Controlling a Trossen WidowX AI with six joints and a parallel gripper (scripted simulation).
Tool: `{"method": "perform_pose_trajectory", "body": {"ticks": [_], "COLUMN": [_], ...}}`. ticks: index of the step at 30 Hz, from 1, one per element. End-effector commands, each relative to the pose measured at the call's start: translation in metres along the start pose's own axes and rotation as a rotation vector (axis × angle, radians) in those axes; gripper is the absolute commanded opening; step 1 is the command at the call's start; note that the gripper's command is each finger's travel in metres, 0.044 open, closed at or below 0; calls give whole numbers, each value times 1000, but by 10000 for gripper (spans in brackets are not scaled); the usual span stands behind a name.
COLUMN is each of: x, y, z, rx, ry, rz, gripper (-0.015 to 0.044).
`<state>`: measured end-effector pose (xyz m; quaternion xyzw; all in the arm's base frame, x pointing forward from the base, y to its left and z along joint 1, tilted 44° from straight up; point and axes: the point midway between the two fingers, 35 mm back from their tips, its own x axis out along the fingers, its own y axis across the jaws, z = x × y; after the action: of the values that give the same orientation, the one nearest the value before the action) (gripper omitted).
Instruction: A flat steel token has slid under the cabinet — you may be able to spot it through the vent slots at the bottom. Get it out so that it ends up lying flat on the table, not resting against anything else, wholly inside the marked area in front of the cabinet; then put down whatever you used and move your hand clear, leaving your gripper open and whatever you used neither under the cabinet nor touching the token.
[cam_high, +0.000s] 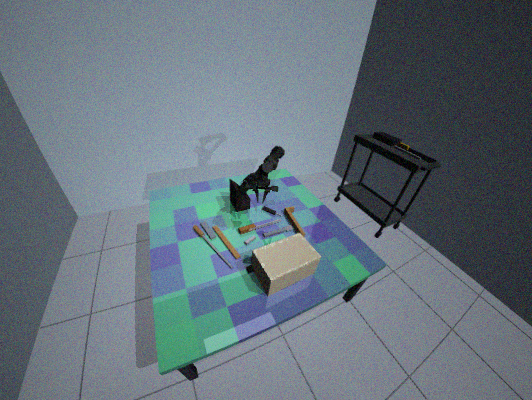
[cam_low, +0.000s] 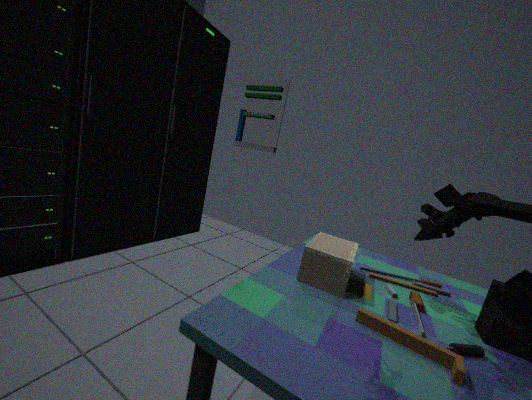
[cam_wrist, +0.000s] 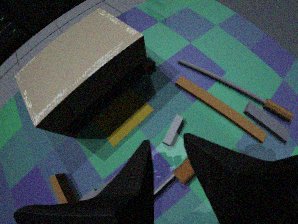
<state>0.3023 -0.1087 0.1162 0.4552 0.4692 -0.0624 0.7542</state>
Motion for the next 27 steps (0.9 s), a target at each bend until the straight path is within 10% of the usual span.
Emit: {"method": "perform_pose_trajectory", "body": {"ticks": [1,27], "x": [21,109], "y": [2,7], "z": [-18,-151], "rx": [-82,-594], "ry": [95,645], "rz": [13,165], "gripper": [120,120]}}
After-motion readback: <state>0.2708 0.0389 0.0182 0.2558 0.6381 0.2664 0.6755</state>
